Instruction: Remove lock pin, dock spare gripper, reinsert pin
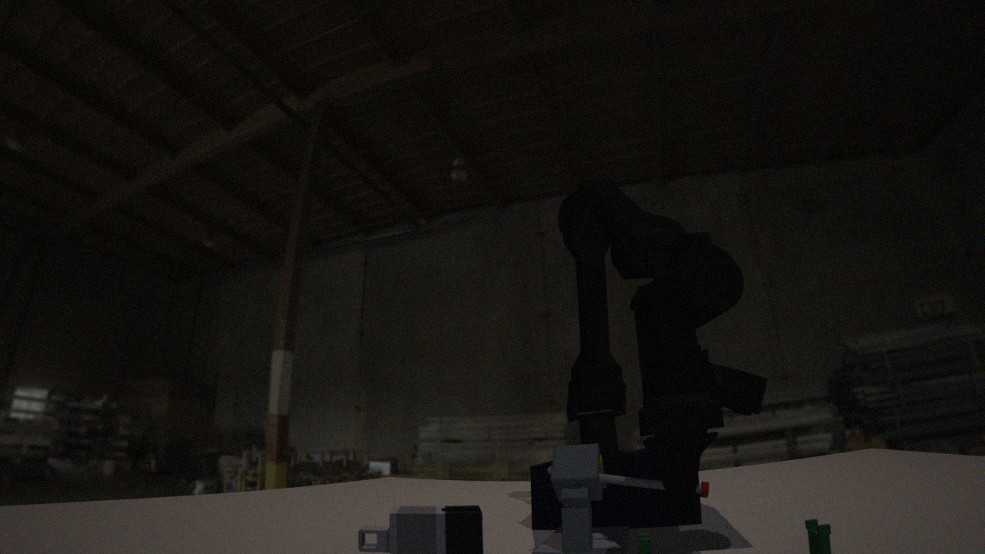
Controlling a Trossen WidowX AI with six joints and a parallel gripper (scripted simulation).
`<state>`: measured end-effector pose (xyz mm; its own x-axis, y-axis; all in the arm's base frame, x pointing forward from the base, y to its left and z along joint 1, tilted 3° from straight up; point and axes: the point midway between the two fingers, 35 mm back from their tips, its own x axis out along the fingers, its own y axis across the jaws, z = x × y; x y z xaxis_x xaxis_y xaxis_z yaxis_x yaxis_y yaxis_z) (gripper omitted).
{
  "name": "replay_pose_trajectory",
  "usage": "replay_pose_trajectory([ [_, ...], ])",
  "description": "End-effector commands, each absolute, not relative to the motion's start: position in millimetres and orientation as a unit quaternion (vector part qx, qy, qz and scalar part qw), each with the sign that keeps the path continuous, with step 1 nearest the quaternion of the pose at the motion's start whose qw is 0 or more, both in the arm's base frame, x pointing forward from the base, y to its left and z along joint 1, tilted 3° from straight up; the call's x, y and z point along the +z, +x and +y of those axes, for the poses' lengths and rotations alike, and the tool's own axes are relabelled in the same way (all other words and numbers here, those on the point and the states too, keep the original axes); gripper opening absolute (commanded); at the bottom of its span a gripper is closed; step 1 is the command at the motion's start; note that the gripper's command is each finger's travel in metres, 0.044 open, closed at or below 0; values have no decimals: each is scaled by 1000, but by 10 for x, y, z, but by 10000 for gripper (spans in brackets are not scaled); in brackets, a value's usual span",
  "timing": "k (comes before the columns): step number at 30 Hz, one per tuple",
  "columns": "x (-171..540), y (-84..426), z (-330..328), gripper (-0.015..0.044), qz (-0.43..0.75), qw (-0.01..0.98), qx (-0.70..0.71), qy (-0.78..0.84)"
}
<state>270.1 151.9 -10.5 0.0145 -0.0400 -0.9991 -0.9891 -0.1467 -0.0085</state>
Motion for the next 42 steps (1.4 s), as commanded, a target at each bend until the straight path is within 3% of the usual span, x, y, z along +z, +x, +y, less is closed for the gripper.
replay_pose_trajectory([
  [1, -143, 2697, 1508, 300, 470, 451, 522, -550],
  [4, -143, 2697, 1508, 300, 470, 451, 522, -550],
  [16, -144, 2696, 1508, 0, 470, 451, 522, -550],
  [42, -27, 2687, 1586, 0, 427, 496, 578, -488],
])
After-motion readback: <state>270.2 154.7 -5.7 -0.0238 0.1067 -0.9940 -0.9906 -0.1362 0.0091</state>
